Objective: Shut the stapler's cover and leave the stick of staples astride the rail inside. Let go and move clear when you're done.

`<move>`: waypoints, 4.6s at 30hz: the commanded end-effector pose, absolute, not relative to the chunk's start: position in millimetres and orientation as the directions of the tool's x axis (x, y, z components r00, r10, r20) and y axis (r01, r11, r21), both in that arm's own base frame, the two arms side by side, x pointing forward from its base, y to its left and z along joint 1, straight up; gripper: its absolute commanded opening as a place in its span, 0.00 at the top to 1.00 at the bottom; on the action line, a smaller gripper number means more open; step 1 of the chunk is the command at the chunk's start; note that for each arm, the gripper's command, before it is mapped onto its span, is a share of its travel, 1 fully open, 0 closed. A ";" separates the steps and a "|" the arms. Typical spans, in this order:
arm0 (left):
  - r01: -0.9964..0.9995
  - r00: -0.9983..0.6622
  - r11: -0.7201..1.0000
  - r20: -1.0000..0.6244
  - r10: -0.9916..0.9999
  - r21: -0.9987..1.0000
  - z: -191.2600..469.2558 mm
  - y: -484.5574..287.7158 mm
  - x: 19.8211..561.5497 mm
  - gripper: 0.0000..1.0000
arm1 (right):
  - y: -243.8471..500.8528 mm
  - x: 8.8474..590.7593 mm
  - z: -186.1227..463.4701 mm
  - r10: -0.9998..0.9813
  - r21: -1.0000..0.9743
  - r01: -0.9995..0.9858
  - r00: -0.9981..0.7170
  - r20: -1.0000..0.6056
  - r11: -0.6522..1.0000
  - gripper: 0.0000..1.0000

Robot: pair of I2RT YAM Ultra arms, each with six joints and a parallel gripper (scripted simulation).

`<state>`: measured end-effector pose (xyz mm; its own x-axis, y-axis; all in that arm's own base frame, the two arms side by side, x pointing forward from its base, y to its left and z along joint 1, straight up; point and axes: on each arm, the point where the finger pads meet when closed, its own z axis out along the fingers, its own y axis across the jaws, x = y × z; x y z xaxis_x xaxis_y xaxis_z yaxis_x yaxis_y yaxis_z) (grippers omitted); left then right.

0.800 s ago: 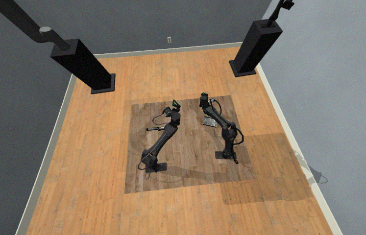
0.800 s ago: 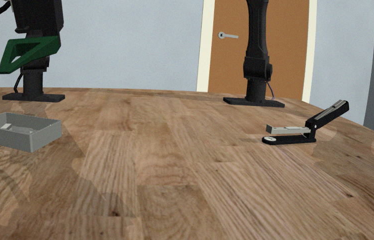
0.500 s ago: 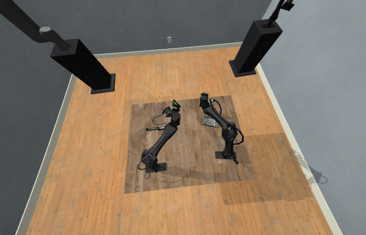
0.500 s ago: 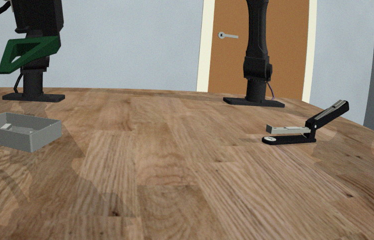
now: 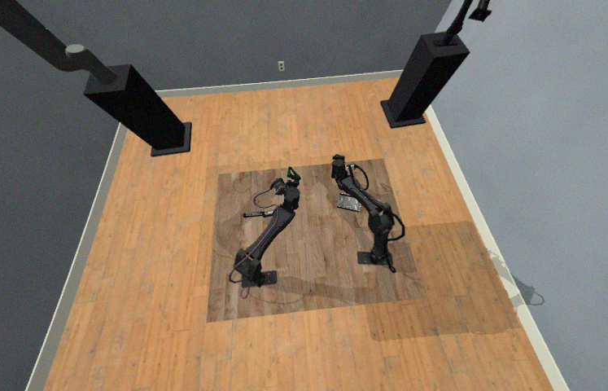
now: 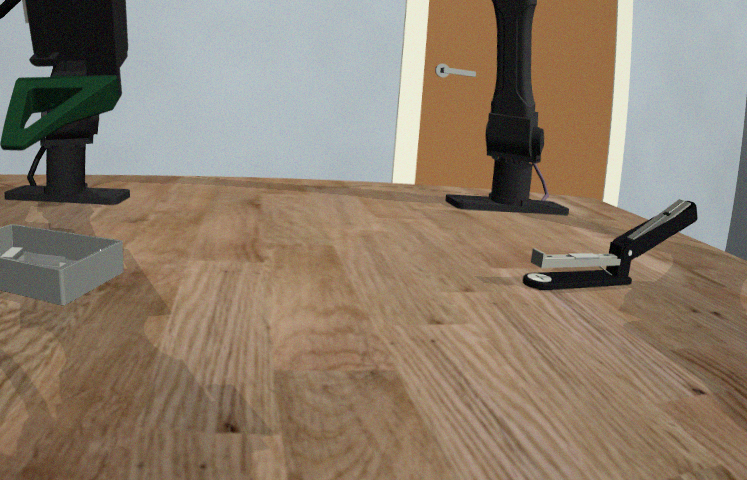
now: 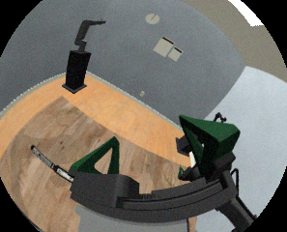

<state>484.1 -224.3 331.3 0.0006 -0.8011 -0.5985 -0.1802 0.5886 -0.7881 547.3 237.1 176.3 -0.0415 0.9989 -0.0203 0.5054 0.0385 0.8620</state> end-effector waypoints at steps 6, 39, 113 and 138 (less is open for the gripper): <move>-0.211 -0.197 0.686 -0.658 -0.727 -0.696 297.7 -202.9 460.9 0.00 | 291.3 482.6 205.3 0.890 0.810 0.419 -0.377 -0.256 0.410 0.00; -0.139 -0.754 0.931 -0.573 -0.321 -0.338 164.6 -124.1 379.4 0.00 | 375.3 236.5 258.2 -0.171 0.322 -0.601 -0.619 -0.766 0.731 0.00; 0.111 -0.872 0.982 -0.490 0.021 -0.155 152.2 10.0 352.1 0.50 | 418.2 145.2 281.4 -0.466 0.090 -0.909 -0.292 -0.835 0.408 0.00; 0.802 -0.552 0.596 -0.425 0.718 -0.037 137.7 43.1 352.5 0.50 | 507.5 147.8 283.1 -0.470 0.089 -0.927 -0.265 -0.842 0.365 0.00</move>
